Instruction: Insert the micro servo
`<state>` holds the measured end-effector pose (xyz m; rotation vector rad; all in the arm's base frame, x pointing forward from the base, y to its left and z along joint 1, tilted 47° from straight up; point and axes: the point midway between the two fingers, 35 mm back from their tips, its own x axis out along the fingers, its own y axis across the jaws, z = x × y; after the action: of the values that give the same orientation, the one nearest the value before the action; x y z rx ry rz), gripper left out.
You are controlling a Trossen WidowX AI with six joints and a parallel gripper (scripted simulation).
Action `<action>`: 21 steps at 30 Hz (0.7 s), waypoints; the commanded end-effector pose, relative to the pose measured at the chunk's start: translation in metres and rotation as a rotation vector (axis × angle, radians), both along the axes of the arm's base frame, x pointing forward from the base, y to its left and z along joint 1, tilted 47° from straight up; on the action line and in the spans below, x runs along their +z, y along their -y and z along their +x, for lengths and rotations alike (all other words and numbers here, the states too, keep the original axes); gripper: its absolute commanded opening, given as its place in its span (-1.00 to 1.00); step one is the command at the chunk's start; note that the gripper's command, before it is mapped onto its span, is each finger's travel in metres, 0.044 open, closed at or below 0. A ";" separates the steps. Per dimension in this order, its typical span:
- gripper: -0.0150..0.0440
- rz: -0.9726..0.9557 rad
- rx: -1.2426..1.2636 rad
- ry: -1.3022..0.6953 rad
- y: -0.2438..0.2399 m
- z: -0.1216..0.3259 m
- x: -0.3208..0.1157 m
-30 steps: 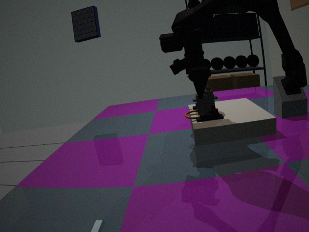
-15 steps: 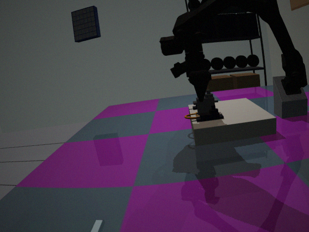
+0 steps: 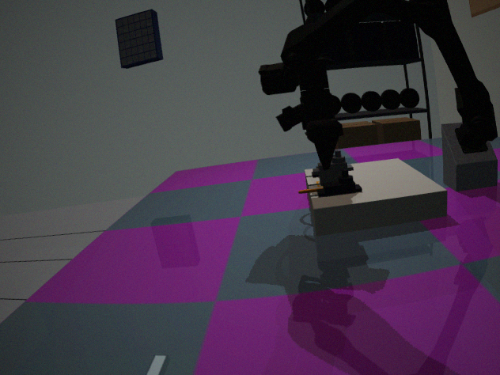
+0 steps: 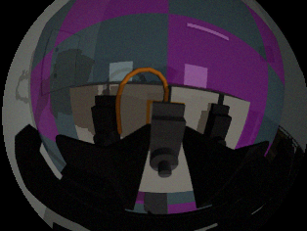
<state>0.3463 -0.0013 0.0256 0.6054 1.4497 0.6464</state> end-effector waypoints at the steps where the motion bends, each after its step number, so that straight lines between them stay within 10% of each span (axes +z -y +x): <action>1: -0.49 0.006 -0.005 -0.007 -0.003 -0.002 -0.003; 21: -0.49 0.006 -0.005 -0.007 -0.013 -0.001 -0.012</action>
<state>0.3465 0.0093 0.0160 0.6064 1.4494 0.6474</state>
